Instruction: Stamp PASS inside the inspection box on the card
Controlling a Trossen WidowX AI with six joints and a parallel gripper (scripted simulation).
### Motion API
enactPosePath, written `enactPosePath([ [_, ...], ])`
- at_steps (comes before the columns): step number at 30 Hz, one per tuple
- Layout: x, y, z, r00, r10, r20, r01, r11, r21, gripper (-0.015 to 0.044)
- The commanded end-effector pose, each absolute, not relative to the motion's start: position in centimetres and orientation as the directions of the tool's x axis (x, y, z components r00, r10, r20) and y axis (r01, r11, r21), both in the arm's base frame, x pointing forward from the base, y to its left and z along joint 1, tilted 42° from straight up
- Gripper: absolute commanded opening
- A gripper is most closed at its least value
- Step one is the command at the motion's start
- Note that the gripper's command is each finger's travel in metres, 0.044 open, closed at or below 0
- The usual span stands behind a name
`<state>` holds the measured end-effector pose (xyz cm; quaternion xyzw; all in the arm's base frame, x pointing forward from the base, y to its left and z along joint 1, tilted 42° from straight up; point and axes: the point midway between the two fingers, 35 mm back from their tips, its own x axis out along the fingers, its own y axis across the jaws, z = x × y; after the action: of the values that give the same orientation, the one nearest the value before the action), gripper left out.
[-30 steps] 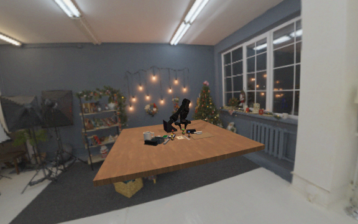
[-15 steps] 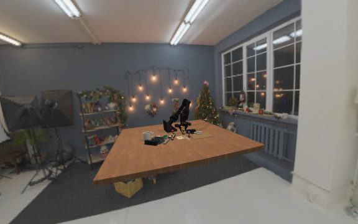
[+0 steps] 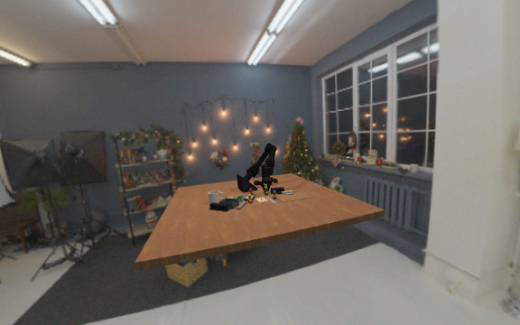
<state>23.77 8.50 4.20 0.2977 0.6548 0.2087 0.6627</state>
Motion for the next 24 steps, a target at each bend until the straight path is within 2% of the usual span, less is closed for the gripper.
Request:
enactPosePath([
  [1,23.79,8.50,4.23,0.055,0.667,-0.743,0.112,0.736,0.668,0.0073],
  [3,23.79,8.50,4.23,0.055,0.667,-0.743,0.112,0.736,0.668,0.0060],
  [5,23.79,8.48,4.25,0.055,0.666,-0.743,0.112,0.736,0.668,0.0007],
  [6,23.79,8.45,4.28,0.055,0.666,-0.744,0.112,0.736,0.668,0.0000],
  [24,23.86,7.85,4.85,0.056,0.665,-0.745,0.112,0.737,0.666,0.0000],
])
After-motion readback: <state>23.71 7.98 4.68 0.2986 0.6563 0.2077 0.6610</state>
